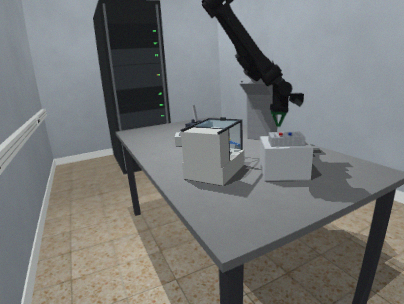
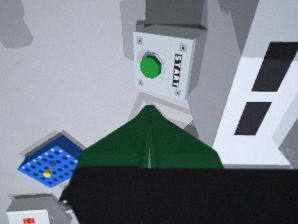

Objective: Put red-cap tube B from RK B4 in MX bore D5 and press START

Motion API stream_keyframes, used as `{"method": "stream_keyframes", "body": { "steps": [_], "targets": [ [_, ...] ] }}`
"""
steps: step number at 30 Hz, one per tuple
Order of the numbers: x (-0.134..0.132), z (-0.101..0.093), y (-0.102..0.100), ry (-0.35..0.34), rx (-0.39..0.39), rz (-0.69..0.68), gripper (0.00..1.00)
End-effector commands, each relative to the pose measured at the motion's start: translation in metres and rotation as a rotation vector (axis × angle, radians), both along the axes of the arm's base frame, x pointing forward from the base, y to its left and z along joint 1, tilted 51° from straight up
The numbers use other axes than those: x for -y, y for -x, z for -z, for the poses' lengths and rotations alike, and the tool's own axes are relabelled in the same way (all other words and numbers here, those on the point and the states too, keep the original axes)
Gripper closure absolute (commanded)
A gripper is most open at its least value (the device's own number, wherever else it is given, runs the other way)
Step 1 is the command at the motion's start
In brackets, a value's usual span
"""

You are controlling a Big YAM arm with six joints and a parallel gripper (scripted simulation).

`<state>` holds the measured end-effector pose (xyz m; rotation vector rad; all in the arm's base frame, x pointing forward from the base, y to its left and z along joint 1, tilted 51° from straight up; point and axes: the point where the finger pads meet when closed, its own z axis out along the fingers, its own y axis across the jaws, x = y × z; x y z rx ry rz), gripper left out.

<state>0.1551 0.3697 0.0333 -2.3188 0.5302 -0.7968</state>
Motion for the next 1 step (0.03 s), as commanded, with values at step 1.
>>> {"method": "stream_keyframes", "body": {
  "steps": [1],
  "targets": [
    [0.0001,0.0009,0.0013,-0.001,-0.001,-0.003,1.00]
  ]
}}
